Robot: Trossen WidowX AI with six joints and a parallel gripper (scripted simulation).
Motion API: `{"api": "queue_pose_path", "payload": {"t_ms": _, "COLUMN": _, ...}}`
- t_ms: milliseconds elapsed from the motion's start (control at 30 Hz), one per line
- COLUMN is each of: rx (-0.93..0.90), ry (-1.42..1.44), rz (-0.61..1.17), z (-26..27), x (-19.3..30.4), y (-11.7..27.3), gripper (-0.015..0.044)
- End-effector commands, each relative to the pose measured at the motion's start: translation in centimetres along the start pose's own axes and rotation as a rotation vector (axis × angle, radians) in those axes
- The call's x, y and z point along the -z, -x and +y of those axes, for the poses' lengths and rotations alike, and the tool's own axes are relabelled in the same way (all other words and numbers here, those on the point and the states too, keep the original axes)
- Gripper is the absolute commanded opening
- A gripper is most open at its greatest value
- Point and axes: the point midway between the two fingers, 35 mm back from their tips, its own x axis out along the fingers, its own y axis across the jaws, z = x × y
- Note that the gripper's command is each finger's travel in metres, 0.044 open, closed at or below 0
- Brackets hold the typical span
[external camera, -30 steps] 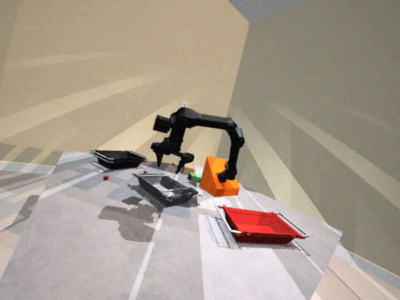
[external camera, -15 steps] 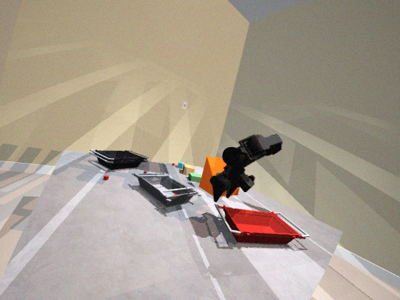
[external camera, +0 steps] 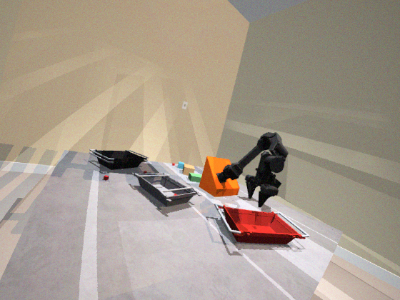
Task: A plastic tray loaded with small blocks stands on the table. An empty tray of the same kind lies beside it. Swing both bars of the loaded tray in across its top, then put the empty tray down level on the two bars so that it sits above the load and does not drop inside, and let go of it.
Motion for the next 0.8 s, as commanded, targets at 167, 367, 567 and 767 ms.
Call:
{"api": "queue_pose_path", "payload": {"t_ms": 167, "rx": -0.011, "ry": 0.018, "rz": 0.002, "z": 0.2, "x": 0.2, "y": -2.0, "gripper": 0.044}}
{"api": "queue_pose_path", "payload": {"t_ms": 367, "rx": -0.012, "ry": 0.019, "rz": 0.001, "z": 0.1, "x": 0.4, "y": -4.4, "gripper": 0.044}}
{"api": "queue_pose_path", "payload": {"t_ms": 567, "rx": -0.01, "ry": 0.017, "rz": 0.0, "z": 0.2, "x": 0.2, "y": -6.9, "gripper": 0.044}}
{"api": "queue_pose_path", "payload": {"t_ms": 767, "rx": -0.007, "ry": 0.015, "rz": -0.003, "z": 0.4, "x": 0.0, "y": -8.7, "gripper": 0.044}}
